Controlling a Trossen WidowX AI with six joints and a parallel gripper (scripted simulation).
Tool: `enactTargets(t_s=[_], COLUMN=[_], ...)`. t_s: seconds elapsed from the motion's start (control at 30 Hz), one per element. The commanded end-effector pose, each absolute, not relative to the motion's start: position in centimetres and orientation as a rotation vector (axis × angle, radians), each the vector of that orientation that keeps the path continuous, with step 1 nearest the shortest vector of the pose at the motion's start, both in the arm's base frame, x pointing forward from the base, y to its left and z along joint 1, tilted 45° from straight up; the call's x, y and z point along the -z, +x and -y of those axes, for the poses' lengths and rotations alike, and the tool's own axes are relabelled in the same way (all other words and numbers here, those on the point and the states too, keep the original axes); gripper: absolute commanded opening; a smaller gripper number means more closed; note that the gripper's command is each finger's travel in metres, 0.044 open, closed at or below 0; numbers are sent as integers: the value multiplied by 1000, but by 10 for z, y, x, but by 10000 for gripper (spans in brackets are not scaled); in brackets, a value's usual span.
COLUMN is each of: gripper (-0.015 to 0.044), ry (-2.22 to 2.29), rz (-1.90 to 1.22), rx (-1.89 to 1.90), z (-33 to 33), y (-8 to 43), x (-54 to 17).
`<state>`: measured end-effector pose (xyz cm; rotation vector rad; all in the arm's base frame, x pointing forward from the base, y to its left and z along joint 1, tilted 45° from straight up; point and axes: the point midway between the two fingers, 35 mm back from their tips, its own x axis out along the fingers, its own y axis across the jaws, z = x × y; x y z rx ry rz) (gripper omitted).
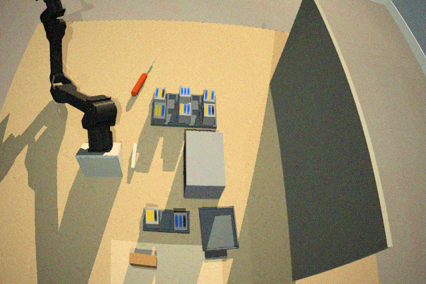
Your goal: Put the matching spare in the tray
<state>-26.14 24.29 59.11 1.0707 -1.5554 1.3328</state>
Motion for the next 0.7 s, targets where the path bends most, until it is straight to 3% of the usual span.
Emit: enactTargets(t_s=[0.0,0.23,0.67], gripper=[426,440,440], ry=[1071,1092,1254], rz=[1555,1554,1506], rx=[-1333,-1309,-674], z=[-243,-234,-102], y=[-261,-254,-131], x=[-591,-596,-663])
